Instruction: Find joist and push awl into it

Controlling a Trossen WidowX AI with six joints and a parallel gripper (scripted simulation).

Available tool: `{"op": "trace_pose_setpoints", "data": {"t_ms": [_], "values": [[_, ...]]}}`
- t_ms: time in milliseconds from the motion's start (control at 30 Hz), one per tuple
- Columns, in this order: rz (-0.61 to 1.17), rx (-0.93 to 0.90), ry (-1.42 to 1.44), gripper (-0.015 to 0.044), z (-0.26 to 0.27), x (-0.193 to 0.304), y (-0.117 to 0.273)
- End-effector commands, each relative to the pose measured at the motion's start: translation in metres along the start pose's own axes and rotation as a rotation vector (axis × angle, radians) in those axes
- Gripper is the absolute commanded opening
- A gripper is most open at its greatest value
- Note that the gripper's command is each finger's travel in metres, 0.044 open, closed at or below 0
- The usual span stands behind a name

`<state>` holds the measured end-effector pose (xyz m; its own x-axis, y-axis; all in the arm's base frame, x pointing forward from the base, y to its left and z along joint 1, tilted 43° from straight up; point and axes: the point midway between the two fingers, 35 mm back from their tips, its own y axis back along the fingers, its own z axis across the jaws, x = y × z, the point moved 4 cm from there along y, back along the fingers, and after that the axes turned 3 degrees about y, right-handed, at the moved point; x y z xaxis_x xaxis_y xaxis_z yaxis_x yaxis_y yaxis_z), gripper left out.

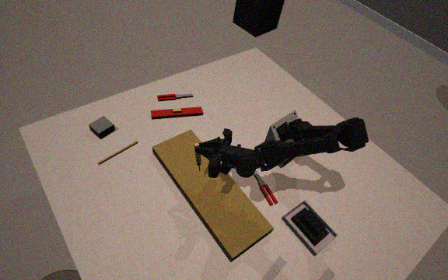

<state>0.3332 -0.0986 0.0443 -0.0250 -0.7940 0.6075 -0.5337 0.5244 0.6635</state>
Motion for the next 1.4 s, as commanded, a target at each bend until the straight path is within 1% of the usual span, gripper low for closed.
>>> {"op": "trace_pose_setpoints", "data": {"t_ms": [0, 433, 867, 1367], "values": [[0.032, 0.010, 0.012, 0.0000, -0.016, -0.002, 0.016], [0.106, 0.051, 0.080, 0.0000, -0.054, -0.020, 0.077], [0.189, 0.129, 0.135, 0.0000, -0.078, -0.031, 0.148], [0.192, 0.133, 0.137, 0.0000, -0.078, -0.037, 0.151]]}}
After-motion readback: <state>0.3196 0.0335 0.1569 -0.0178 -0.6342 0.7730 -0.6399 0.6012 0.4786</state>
